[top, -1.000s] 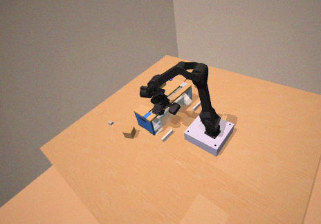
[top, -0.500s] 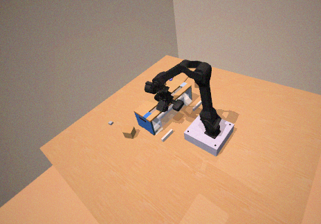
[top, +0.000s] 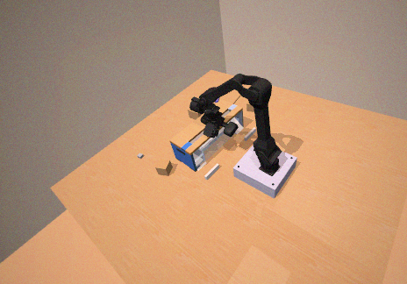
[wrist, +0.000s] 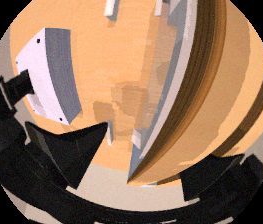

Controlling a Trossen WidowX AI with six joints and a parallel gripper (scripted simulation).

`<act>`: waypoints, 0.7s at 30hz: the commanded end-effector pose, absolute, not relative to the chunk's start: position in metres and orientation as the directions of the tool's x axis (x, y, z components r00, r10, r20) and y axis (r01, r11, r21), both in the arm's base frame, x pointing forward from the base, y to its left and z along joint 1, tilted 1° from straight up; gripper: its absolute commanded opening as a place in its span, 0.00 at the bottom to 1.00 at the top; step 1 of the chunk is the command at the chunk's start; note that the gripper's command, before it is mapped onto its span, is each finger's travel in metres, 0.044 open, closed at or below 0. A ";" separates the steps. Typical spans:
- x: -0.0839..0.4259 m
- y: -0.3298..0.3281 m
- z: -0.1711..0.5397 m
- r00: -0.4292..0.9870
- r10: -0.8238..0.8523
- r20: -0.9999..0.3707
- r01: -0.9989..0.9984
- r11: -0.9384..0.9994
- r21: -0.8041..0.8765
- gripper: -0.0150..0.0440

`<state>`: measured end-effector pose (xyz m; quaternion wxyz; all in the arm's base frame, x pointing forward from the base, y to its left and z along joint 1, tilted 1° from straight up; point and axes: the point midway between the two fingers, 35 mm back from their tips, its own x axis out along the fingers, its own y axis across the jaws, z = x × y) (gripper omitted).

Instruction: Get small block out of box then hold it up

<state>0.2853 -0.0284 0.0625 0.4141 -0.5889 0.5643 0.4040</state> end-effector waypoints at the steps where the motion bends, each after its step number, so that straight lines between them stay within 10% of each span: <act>1: 0.286 -0.039 0.064 0.044 -0.337 -0.940 -0.999 -0.018 -0.040 0.93; 21: 0.287 -0.086 0.065 0.044 -0.341 -0.939 -0.999 -0.018 -0.040 0.93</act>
